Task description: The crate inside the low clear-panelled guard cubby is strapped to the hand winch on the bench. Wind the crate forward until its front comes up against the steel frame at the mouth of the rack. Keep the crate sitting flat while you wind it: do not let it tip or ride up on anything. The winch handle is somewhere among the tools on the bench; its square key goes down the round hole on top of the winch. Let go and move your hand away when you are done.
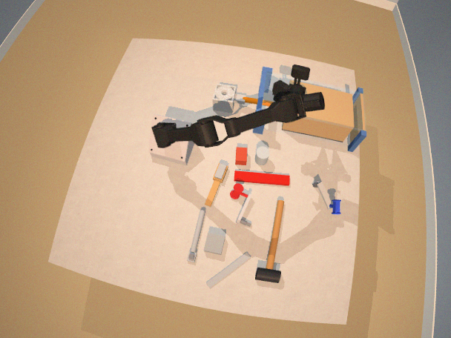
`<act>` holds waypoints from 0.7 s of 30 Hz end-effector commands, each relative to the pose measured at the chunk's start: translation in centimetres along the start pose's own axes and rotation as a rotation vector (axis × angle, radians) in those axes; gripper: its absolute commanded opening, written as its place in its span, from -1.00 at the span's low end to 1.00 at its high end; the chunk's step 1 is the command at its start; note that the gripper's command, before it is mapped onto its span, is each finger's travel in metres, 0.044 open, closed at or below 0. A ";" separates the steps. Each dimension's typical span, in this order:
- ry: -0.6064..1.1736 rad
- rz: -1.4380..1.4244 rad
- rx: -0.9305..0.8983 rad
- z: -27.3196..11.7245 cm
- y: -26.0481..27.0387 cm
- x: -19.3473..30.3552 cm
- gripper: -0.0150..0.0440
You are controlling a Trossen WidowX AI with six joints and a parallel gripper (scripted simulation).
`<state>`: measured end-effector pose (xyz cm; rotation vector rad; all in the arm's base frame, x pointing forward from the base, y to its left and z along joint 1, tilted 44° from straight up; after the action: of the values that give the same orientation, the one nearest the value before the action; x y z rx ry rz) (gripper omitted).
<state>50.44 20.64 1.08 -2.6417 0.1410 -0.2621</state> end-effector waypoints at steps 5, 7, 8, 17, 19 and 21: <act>0.083 0.198 -0.140 -3.4 4.8 1.5 1.00; 0.134 0.311 -0.218 -5.5 7.6 1.9 1.00; 0.161 0.368 -0.256 -6.6 9.0 2.1 1.00; 0.433 0.861 -0.586 -17.1 20.8 0.6 1.00; 0.502 0.964 -0.657 -19.5 23.1 -0.4 1.00; 0.574 1.064 -0.727 -22.0 25.2 -1.6 1.00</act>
<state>45.81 -6.85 6.53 -2.6830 1.7301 -0.5588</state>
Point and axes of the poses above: the point midway between the two fingers, 35 mm back from their tips, its own z axis out along the fingers, its own y axis across the jaws, x = y × z, the point moved 1 cm from there along -z, back along the fingers
